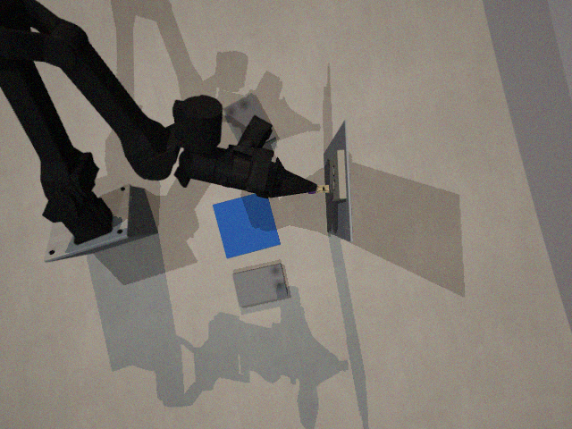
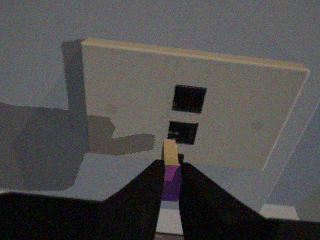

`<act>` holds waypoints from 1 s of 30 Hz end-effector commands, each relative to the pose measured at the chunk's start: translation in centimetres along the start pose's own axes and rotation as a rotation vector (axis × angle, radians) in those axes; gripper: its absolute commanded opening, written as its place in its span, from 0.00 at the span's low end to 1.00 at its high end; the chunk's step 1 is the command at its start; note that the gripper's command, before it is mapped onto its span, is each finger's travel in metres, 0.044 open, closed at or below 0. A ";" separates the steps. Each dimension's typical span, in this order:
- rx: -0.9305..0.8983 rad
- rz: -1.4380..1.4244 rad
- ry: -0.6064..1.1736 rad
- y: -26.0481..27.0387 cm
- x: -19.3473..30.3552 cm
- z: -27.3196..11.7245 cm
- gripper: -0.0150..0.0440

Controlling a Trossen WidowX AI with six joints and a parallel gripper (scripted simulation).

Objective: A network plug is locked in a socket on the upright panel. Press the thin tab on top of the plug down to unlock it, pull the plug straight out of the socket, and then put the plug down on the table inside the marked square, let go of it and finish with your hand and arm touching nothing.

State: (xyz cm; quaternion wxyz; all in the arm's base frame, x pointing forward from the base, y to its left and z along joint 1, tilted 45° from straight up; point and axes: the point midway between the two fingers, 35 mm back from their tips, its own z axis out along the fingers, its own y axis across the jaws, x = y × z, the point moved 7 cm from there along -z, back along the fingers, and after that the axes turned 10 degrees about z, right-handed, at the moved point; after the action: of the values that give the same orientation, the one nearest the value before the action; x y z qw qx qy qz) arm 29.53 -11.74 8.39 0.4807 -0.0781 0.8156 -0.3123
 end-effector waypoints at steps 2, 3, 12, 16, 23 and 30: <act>0.004 0.001 -0.009 -0.2 0.0 -0.4 0.25; 0.004 0.001 -0.009 -0.2 0.0 -0.4 0.25; 0.004 0.001 -0.009 -0.2 0.3 -0.9 0.25; 0.004 0.001 -0.009 -0.3 0.5 -1.1 0.25; 0.004 0.001 -0.008 -0.3 0.7 -1.5 0.25; 0.004 0.001 -0.008 -0.3 1.0 -1.8 0.25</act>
State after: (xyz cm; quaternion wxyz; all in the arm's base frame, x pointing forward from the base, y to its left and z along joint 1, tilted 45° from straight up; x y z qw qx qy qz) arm 27.65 -11.68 8.24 0.4810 -0.0769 0.8159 -0.3115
